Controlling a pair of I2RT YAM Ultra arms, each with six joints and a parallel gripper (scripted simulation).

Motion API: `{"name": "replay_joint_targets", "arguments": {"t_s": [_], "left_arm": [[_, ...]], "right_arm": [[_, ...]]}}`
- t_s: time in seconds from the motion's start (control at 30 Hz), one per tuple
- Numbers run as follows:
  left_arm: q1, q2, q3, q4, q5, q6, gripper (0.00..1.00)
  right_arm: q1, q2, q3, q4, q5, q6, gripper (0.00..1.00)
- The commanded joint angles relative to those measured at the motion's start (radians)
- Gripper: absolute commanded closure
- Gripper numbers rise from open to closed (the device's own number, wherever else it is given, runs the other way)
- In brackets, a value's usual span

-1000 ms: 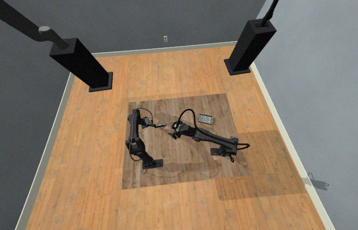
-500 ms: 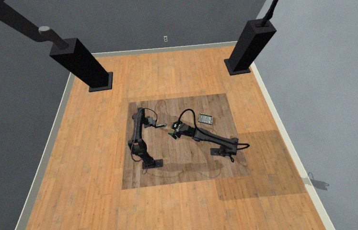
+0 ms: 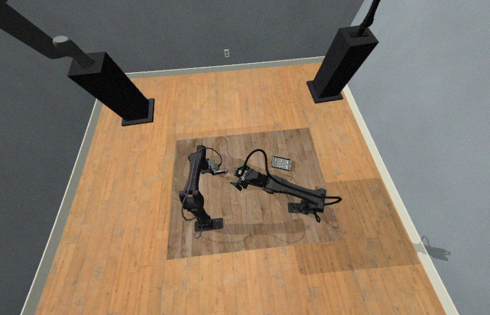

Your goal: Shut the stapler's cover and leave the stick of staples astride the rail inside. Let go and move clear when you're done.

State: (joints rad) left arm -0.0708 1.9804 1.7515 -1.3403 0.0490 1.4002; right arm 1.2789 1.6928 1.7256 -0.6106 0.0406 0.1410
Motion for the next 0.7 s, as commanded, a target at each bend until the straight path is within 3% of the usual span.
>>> {"name": "replay_joint_targets", "arguments": {"t_s": [0.0,0.67], "left_arm": [[-0.036,0.007,0.052,-0.038,-0.054,-0.052,1.00],[-0.180,0.097,0.161,-0.134,-0.267,-0.207,1.00]], "right_arm": [[-0.004,-0.005,0.023,-0.009,-0.001,-0.004,0.00],[-0.004,-0.005,0.023,-0.009,-0.001,-0.004,0.00]]}}
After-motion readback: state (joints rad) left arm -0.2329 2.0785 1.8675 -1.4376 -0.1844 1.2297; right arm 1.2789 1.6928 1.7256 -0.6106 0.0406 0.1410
